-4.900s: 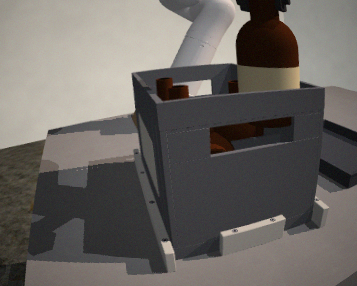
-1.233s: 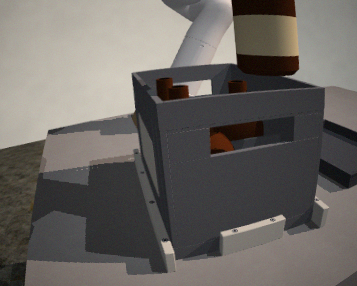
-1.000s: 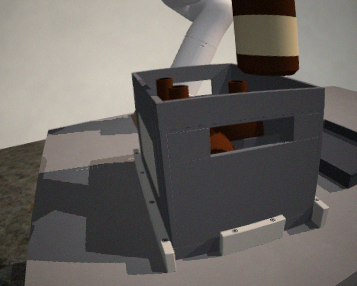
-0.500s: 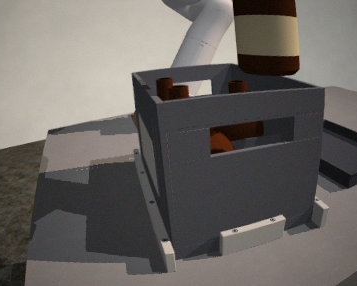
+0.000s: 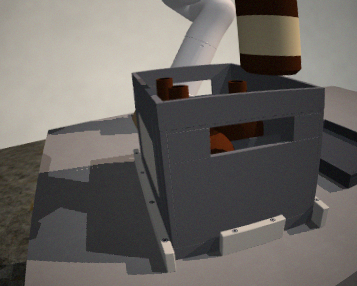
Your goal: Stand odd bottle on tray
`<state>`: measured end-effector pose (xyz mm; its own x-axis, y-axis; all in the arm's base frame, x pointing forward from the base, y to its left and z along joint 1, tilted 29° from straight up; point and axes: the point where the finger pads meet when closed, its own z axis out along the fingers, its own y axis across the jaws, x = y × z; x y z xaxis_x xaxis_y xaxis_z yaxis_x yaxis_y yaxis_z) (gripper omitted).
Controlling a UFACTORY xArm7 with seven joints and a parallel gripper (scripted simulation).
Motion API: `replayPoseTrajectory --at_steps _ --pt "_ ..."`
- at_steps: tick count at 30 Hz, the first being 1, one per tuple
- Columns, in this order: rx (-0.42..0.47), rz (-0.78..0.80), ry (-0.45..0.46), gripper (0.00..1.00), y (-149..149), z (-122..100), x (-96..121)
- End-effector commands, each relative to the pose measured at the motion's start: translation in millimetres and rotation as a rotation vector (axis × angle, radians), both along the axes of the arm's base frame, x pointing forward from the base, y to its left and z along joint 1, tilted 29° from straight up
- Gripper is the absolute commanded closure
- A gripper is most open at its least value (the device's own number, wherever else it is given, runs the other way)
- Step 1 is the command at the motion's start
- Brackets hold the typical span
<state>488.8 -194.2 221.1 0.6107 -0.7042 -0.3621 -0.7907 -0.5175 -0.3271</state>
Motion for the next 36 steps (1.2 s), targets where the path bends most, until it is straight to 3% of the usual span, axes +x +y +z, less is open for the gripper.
replayPoseTrajectory --at_steps 1,36 --pt "-0.001 -0.002 -0.004 1.0 0.6 2.7 -0.3" --pt "-0.001 -0.002 -0.004 1.0 29.0 17.9 -12.2"
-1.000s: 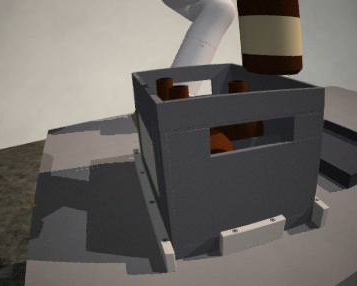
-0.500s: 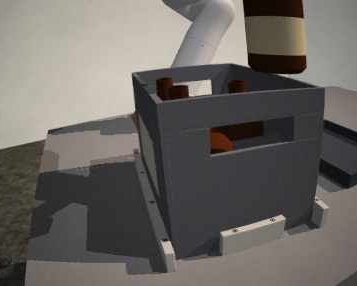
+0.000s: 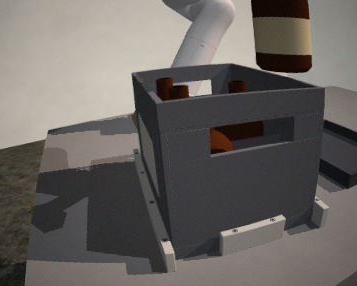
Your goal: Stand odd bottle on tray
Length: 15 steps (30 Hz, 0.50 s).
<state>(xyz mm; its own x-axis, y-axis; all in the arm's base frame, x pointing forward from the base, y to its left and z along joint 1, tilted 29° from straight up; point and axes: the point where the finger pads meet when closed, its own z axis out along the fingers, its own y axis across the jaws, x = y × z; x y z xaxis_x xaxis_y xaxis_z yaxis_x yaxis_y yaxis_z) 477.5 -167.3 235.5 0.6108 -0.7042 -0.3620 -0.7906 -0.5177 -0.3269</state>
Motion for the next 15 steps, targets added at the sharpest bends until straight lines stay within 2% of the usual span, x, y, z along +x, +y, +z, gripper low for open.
replayPoseTrajectory --at_steps 1,15 --pt "0.0 -0.003 -0.004 1.0 3.3 4.1 -1.5" --pt "0.0 -0.003 -0.004 1.0 22.0 14.0 -9.3"
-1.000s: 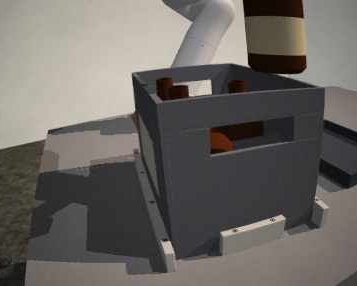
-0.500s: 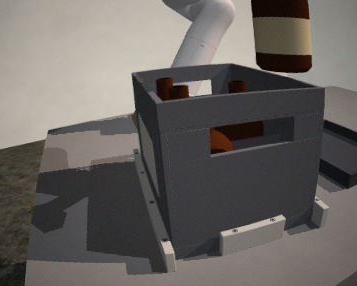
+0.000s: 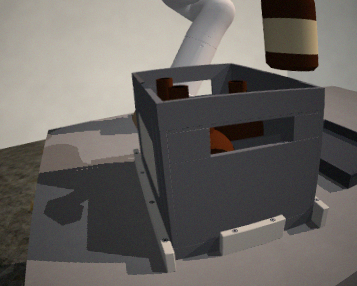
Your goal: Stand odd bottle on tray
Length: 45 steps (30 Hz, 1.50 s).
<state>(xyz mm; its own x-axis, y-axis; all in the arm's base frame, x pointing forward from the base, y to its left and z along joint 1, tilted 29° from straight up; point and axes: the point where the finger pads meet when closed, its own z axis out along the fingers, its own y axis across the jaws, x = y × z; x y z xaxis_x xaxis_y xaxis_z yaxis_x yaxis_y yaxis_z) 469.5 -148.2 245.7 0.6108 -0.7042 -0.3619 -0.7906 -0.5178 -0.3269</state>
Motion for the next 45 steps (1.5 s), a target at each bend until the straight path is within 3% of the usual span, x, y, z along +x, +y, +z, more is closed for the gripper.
replayPoseTrajectory --at_steps 1,45 --pt "0.0 -0.003 -0.004 1.0 4.6 4.8 -1.9" --pt "0.0 -0.003 -0.004 1.0 84.6 47.4 -35.5"
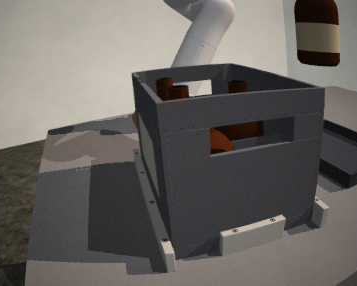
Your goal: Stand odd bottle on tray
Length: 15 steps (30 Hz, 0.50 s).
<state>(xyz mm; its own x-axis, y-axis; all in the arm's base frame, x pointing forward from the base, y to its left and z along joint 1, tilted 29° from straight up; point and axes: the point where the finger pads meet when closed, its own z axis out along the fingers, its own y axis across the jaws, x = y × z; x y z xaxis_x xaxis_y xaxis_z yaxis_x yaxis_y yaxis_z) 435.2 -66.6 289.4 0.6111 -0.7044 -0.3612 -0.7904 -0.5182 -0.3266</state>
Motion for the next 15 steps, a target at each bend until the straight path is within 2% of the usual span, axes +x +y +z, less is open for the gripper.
replayPoseTrajectory --at_steps 1,15 --pt "0.0 -0.003 -0.004 1.0 5.1 4.9 -2.1" --pt "0.0 -0.003 -0.004 1.0 29.5 17.9 -12.3"
